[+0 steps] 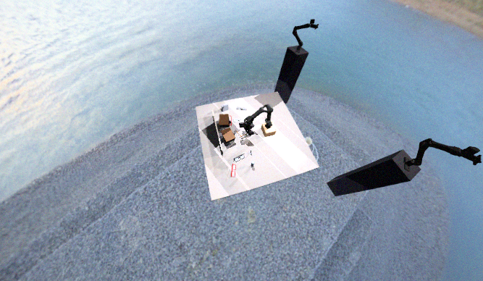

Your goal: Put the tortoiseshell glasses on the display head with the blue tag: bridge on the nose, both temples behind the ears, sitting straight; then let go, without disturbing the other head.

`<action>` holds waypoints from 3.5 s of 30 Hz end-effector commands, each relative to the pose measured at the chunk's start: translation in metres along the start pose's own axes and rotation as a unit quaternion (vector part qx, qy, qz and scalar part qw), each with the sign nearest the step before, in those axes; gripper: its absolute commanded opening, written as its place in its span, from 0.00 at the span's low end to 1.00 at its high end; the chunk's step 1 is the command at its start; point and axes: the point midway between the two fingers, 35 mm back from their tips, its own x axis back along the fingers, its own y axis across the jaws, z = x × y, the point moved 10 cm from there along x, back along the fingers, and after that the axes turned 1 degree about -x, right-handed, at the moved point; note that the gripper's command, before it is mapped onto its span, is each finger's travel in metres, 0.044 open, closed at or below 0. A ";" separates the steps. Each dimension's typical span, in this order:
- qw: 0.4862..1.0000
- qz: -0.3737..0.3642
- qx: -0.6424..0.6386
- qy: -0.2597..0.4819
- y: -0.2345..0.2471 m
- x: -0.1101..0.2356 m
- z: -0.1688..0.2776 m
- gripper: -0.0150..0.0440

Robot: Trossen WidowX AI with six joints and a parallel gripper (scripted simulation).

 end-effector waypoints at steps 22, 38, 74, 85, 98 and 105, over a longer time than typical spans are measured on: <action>1.000 0.003 0.001 -0.006 -0.001 -0.044 -0.003 0.49; 1.000 0.001 0.002 -0.003 0.000 -0.044 -0.002 0.39; 1.000 0.002 0.001 -0.006 0.003 0.054 0.001 0.25; 0.997 -0.028 0.065 -0.009 -0.036 0.067 -0.007 0.25; 0.984 -0.076 0.163 -0.003 -0.087 0.084 -0.030 0.25; 0.971 -0.101 0.215 0.005 -0.110 0.093 -0.047 0.25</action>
